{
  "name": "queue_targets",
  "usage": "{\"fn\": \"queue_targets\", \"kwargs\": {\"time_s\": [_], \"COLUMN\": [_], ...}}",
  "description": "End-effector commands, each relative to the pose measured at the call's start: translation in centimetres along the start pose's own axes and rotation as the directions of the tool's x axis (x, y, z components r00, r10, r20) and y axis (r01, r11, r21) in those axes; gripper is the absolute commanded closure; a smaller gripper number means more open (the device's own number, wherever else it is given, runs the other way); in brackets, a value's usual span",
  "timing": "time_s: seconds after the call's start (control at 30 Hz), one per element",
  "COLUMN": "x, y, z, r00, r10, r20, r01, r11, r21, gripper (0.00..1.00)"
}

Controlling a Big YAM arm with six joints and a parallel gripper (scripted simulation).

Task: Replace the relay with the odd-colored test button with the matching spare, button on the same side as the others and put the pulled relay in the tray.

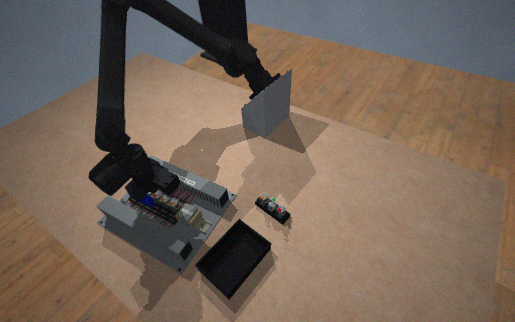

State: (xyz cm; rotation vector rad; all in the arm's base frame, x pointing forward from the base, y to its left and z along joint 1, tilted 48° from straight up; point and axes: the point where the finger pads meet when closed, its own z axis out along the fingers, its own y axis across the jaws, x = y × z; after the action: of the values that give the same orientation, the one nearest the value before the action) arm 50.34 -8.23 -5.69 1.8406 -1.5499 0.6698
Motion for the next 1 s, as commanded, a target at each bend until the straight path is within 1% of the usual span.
{"fn": "queue_targets", "kwargs": {"time_s": [0.0, 0.6, 0.97], "x": [-0.76, -0.79, -1.43], "y": [-0.58, -0.59, -0.45], "z": [-0.72, -0.75, -0.75], "r00": [1.0, 1.0, 1.0], "r10": [-0.009, -0.009, -0.012], "r20": [-0.005, -0.005, -0.006], "r01": [0.009, 0.009, 0.012], "r11": [1.0, 1.0, 1.0], "r21": [0.025, 0.025, 0.025], "gripper": [0.41, 0.41, 0.41]}}
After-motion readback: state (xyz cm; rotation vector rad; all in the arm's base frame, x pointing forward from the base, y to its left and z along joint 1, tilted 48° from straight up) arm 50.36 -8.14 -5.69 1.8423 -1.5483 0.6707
